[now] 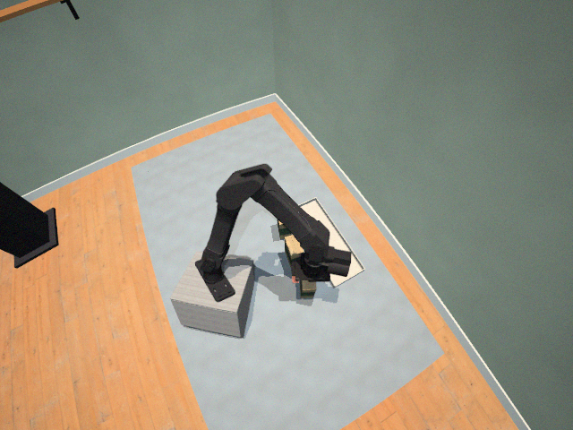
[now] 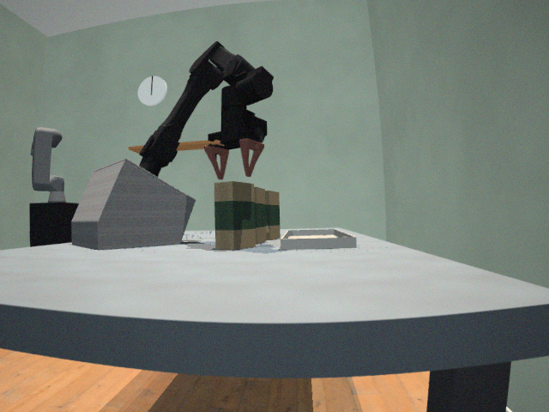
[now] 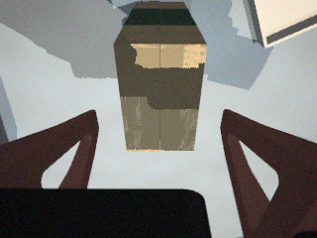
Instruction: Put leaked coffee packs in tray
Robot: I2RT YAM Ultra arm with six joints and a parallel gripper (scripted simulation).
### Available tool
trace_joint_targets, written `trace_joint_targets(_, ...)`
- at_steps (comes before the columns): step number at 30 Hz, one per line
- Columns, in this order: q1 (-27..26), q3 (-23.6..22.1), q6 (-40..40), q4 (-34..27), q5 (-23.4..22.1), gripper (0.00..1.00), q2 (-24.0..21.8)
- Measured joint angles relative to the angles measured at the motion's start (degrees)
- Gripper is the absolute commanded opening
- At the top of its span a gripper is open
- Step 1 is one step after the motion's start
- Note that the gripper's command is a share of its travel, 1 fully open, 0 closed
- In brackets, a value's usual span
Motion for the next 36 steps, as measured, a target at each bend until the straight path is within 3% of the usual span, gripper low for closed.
trace_joint_targets(15,0.33,-0.07,0.26,0.70,-0.02,0.78,-0.02)
trace_joint_targets(36,3.21,-4.31,2.99,8.74,-0.04,0.78,3.19)
